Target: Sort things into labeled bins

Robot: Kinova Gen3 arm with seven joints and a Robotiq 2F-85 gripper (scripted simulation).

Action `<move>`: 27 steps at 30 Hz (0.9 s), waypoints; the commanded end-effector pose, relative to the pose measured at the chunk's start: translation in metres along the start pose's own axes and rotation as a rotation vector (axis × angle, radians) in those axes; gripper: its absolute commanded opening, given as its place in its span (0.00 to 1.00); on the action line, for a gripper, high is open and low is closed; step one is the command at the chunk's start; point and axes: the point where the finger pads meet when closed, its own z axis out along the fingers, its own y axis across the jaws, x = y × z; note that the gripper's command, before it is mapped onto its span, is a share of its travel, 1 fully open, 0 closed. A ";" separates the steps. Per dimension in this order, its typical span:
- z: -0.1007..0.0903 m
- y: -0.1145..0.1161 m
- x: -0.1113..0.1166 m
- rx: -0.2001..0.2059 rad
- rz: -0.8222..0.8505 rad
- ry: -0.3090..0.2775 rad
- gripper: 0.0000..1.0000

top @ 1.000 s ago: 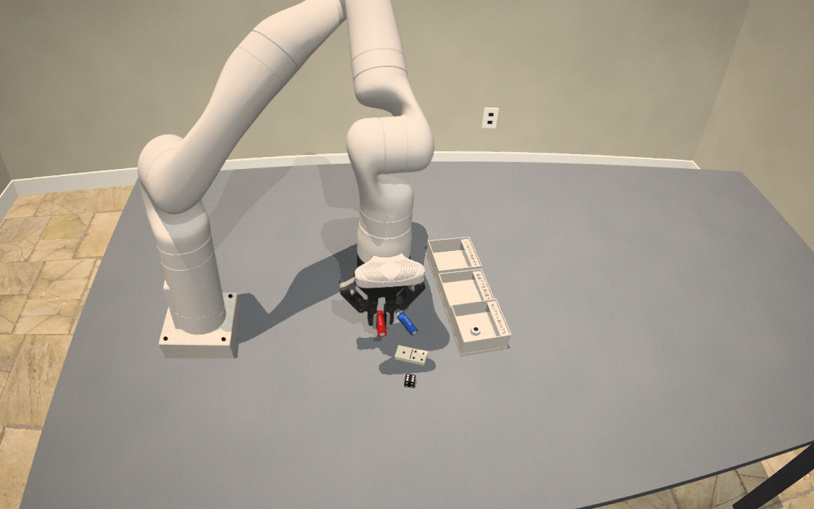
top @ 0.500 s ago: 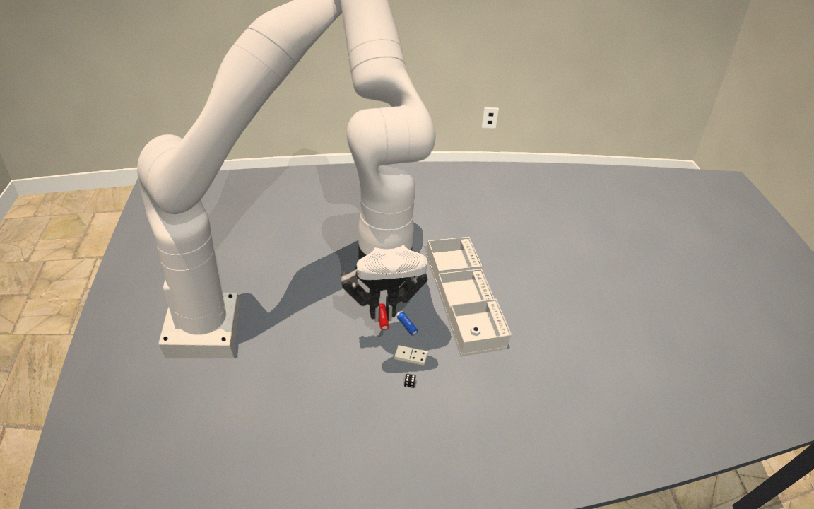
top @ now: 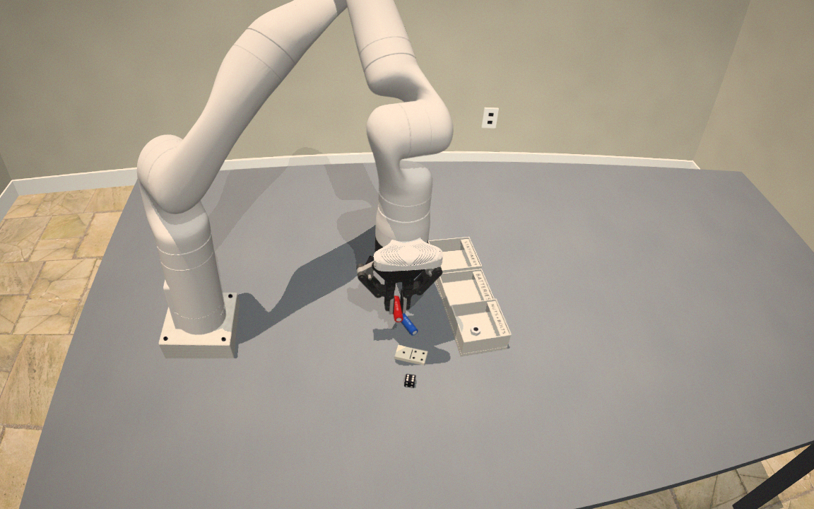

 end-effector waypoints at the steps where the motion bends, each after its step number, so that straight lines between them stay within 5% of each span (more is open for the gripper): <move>1: 0.001 -0.018 -0.009 0.001 -0.027 0.006 0.09; 27: 0.001 -0.131 -0.069 0.002 -0.064 0.006 0.09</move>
